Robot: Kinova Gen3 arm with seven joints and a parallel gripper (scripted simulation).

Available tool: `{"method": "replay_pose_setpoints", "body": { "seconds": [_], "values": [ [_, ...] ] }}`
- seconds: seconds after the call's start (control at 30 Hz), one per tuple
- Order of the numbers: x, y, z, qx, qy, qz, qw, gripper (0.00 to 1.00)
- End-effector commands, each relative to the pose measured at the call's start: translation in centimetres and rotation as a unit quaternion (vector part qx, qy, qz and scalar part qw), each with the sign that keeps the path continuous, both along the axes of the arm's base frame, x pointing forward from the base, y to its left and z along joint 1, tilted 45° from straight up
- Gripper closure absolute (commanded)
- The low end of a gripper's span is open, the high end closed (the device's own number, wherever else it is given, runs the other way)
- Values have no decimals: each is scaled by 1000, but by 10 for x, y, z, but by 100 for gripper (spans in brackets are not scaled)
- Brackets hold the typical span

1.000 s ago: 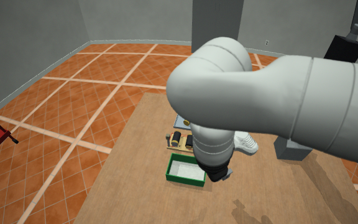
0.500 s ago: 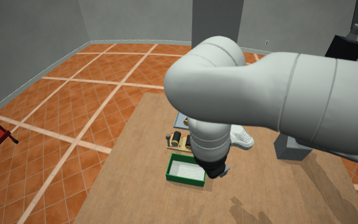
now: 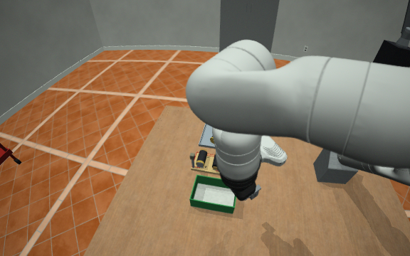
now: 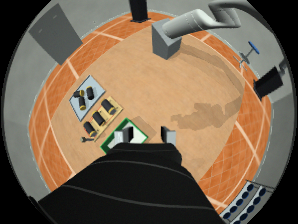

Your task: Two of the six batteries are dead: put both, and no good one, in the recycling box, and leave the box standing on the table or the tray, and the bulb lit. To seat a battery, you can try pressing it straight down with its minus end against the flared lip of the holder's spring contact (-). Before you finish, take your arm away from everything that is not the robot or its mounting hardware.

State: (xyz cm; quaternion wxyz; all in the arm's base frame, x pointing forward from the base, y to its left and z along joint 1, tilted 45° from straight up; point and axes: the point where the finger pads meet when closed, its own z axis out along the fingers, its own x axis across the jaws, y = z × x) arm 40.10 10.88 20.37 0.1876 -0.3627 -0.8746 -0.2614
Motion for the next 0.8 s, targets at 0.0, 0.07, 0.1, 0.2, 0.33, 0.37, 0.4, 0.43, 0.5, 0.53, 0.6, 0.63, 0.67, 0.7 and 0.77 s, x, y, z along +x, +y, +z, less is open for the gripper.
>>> {"method": "replay_pose_setpoints", "body": {
  "seconds": [0.0,0.07,0.1,0.2,0.33,0.37,0.4,0.43,0.5,0.53,0.6,0.63,0.67,0.7,0.77],
  "values": [
    [3,-4,-4,2,-4,4,1000,0],
    [3,-4,-4,2,-4,4,1000,0],
    [3,-4,-4,2,-4,4,1000,0],
    [7,-6,-9,6,-13,13,1000,0],
    [7,-6,-9,6,-13,13,1000,0],
    [7,-6,-9,6,-13,13,1000,0],
    [7,-6,-9,6,-13,13,1000,0],
    [7,-6,-9,6,-13,13,1000,0],
    [7,-6,-9,6,-13,13,1000,0],
    [11,-9,-14,9,-21,22,999,0],
    [11,-9,-14,9,-21,22,999,0],
    [11,-9,-14,9,-21,22,999,0],
    [11,-9,-14,9,-21,22,999,0],
    [11,-9,-14,9,-21,22,999,0],
    [15,-12,-19,13,-30,31,999,0]
  ]
}}
